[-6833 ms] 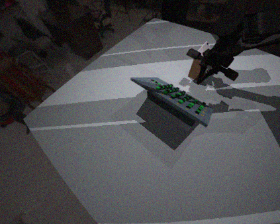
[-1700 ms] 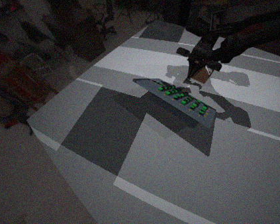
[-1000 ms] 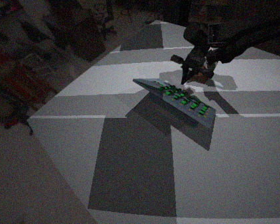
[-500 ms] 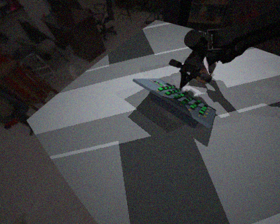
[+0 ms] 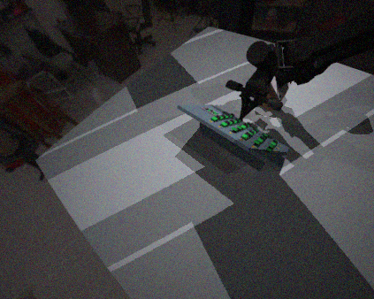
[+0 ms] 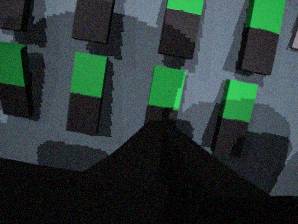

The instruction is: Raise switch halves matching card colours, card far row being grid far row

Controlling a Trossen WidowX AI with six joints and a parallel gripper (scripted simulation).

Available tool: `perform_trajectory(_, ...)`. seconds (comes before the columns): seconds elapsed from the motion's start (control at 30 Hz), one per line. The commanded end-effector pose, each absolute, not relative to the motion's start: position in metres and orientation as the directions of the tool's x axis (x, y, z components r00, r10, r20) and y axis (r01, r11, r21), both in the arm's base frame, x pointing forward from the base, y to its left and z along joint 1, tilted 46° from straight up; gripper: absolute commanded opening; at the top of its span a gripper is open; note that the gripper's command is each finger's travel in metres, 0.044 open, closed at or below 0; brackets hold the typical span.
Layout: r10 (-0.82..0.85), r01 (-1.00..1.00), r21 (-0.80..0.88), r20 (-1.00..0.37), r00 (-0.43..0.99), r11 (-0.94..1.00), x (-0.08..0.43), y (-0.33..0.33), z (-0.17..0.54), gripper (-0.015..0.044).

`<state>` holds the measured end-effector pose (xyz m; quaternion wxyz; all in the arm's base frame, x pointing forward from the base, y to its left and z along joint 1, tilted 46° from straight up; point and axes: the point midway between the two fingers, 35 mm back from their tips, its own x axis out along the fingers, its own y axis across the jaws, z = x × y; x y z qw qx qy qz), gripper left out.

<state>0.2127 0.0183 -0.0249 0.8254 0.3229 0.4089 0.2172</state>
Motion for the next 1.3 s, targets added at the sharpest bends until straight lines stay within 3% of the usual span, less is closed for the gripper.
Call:
perform_trajectory(0.0,0.619,-0.088,0.71,-0.539,0.571,0.699,0.2122,0.0182,-0.0257,0.0)
perform_trajectory(1.27,0.62,-0.088,0.71,-0.539,0.571,0.699,0.214,0.0204,-0.0276,0.0)
